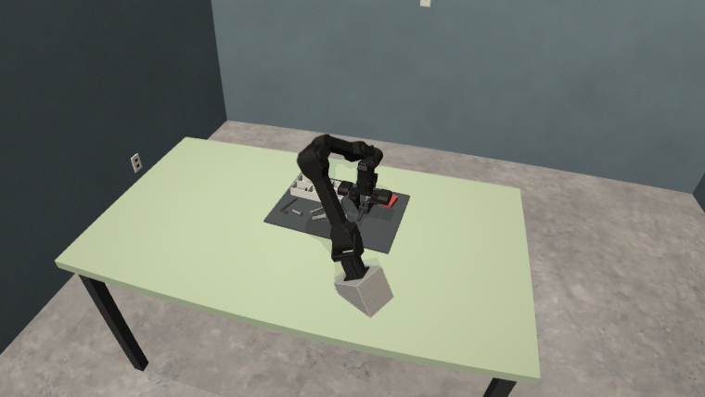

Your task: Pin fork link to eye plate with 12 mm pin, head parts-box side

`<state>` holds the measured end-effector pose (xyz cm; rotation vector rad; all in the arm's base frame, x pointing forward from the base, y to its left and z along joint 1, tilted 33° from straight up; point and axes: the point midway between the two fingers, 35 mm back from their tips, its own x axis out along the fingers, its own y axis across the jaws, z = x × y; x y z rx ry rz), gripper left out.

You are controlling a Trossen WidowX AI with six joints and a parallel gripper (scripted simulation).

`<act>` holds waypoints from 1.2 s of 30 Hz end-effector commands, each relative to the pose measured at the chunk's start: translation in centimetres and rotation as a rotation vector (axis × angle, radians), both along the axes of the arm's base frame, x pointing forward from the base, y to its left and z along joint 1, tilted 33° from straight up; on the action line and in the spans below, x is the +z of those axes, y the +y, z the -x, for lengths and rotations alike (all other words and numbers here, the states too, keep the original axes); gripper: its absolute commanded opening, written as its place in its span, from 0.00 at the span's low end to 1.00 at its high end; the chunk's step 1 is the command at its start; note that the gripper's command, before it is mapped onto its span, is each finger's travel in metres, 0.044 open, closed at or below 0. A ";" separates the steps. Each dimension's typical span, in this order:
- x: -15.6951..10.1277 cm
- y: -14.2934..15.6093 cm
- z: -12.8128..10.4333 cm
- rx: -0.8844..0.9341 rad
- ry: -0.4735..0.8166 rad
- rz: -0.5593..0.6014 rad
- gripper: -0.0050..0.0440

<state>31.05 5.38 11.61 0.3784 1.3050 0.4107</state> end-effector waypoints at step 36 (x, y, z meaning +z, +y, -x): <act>0.2 0.0 -0.3 -0.008 -0.016 0.004 0.00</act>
